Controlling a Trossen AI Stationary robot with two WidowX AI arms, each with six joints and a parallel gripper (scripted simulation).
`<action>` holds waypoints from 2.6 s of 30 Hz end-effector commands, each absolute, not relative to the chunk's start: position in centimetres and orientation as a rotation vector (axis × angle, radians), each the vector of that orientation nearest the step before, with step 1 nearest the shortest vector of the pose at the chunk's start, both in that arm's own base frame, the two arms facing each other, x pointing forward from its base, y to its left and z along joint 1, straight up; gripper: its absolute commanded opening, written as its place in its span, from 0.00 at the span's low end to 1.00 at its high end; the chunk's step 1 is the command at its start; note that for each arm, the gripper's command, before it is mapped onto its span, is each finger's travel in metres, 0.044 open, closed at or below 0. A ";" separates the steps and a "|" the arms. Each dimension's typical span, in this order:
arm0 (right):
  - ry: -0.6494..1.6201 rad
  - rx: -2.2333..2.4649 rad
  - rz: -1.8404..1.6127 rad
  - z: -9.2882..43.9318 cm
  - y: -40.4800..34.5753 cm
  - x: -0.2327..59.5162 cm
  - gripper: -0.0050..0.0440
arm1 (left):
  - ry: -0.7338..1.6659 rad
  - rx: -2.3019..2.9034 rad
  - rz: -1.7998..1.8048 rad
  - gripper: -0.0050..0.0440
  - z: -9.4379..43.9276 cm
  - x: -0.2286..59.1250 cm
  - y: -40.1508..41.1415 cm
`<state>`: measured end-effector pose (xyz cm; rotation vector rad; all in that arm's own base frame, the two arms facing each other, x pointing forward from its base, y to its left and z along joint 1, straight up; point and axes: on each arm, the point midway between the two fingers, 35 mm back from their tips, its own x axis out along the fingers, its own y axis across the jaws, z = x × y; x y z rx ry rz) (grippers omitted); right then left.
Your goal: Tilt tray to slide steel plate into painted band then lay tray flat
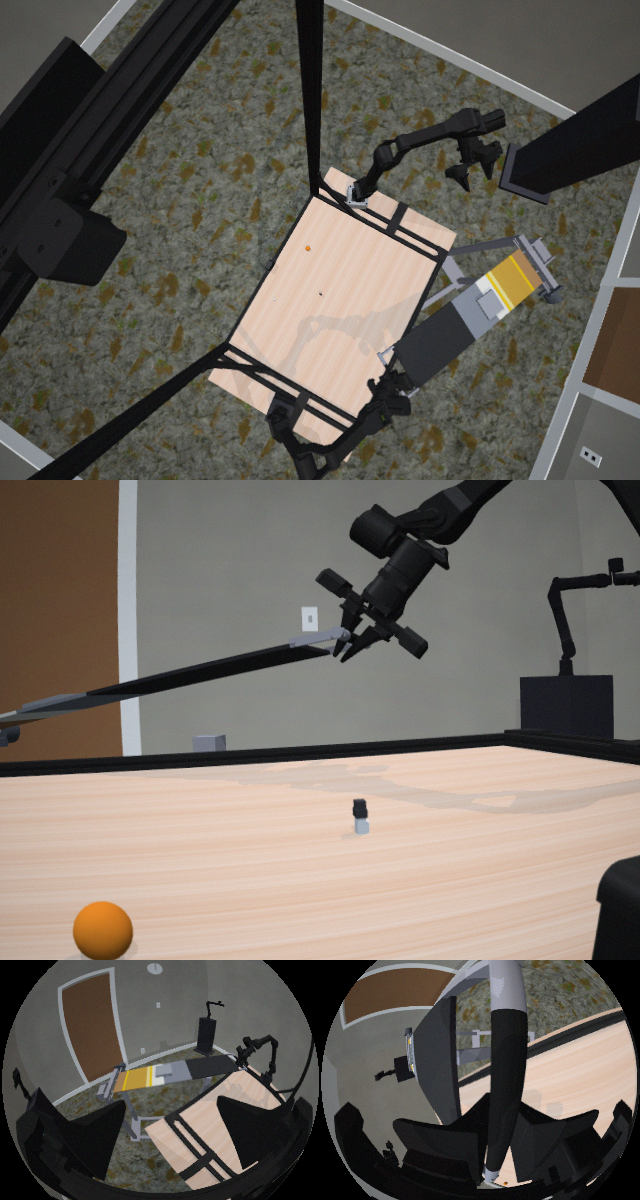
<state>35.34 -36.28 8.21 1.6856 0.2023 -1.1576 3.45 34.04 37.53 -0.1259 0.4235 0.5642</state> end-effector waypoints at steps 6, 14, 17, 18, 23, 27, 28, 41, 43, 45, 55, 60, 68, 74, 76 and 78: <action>0.209 1.686 -1.164 1.0 -35.7 34.4 0.10 | 0.424 -0.125 0.564 1.00 37.6 3.5 34.0; 0.261 1.690 -1.208 1.6 -35.8 34.4 0.10 | 0.424 -0.125 0.564 1.00 37.6 3.5 34.0; 0.259 1.690 -1.206 1.9 -35.8 34.4 0.10 | 0.424 -0.125 0.564 1.00 37.6 3.5 34.0; 0.257 1.690 -1.205 2.1 -35.8 34.5 0.10 | 0.424 -0.125 0.564 1.00 37.6 3.5 34.0; 0.250 1.689 -1.199 3.4 -35.9 34.6 0.10 | 0.424 -0.125 0.564 1.00 37.6 3.5 34.0; 0.244 1.689 -1.194 4.5 -35.9 34.6 0.10 | 0.424 -0.125 0.564 1.00 37.6 3.5 34.0; 0.243 1.689 -1.192 4.6 -35.9 34.7 0.10 | 0.424 -0.125 0.564 1.00 37.6 3.5 34.0; 0.229 1.688 -1.181 5.4 -36.0 34.7 0.10 | 0.424 -0.125 0.564 1.00 37.6 3.5 34.0; 0.228 1.687 -1.180 5.6 -36.0 34.7 0.10 | 0.424 -0.125 0.564 1.00 37.6 3.5 34.0; 0.226 1.687 -1.179 5.7 -36.0 34.8 0.10 | 0.424 -0.125 0.564 1.00 37.6 3.5 34.0; 0.219 1.687 -1.173 6.4 -36.1 34.8 0.10 | 0.424 -0.125 0.564 1.00 37.6 3.5 34.0; 0.216 1.687 -1.170 6.7 -36.1 34.9 0.10 | 0.424 -0.125 0.564 1.00 37.6 3.5 34.0; 0.210 1.686 -1.165 7.2 -36.1 34.9 0.10 | 0.424 -0.125 0.564 1.00 37.6 3.5 34.0; 0.206 1.686 -1.161 7.7 -36.2 35.0 0.10 | 0.424 -0.125 0.564 1.00 37.6 3.5 34.0; 0.205 1.686 -1.160 7.8 -36.2 35.0 0.10 | 0.424 -0.125 0.564 1.00 37.6 3.5 34.0; 0.203 1.685 -1.159 8.0 -36.2 35.0 0.10 | 0.424 -0.125 0.564 1.00 37.6 3.5 34.0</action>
